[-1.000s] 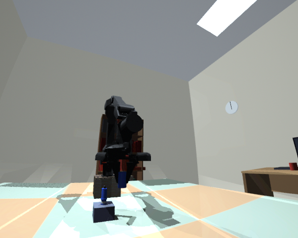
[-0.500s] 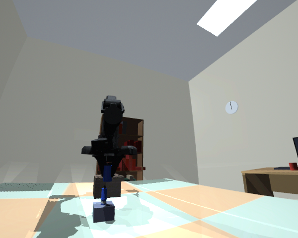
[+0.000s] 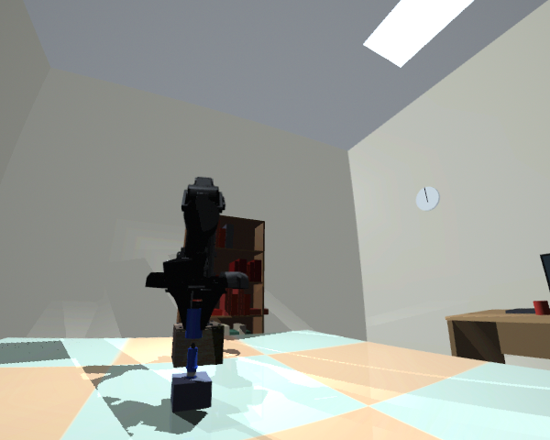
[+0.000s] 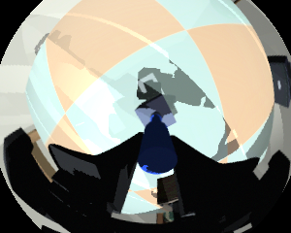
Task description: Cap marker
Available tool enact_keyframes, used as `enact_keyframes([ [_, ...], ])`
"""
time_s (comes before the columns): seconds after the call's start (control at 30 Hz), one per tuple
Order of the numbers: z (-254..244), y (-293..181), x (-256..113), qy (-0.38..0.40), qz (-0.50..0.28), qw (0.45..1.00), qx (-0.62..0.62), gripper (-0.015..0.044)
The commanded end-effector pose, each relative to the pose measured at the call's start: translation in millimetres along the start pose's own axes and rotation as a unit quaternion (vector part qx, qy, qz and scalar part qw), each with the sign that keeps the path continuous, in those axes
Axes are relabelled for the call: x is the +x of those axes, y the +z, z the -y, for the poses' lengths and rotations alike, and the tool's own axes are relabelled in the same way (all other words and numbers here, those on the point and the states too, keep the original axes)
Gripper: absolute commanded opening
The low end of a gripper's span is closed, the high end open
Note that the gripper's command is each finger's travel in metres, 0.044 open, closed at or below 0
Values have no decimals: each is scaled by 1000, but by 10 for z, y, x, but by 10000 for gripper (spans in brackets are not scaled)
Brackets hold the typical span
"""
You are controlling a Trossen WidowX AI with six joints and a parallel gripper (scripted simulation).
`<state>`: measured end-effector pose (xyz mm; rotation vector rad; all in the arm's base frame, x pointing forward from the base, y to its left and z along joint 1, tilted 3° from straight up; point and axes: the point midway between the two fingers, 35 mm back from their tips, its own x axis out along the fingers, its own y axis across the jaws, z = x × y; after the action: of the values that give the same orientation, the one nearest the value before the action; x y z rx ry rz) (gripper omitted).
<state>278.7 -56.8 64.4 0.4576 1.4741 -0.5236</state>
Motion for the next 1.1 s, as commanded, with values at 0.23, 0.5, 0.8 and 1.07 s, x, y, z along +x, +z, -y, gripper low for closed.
enact_keyframes([
  [0.23, 7, -9, 193, -2, -3, 1000, -3, 0],
  [0.5, 8, -11, 324, -2, -3, 1000, -3, 0],
  [0.8, 13, -20, 469, -2, -3, 1000, -3, 0],
  [1.07, 14, -23, 506, -2, -3, 1000, -3, 0],
])
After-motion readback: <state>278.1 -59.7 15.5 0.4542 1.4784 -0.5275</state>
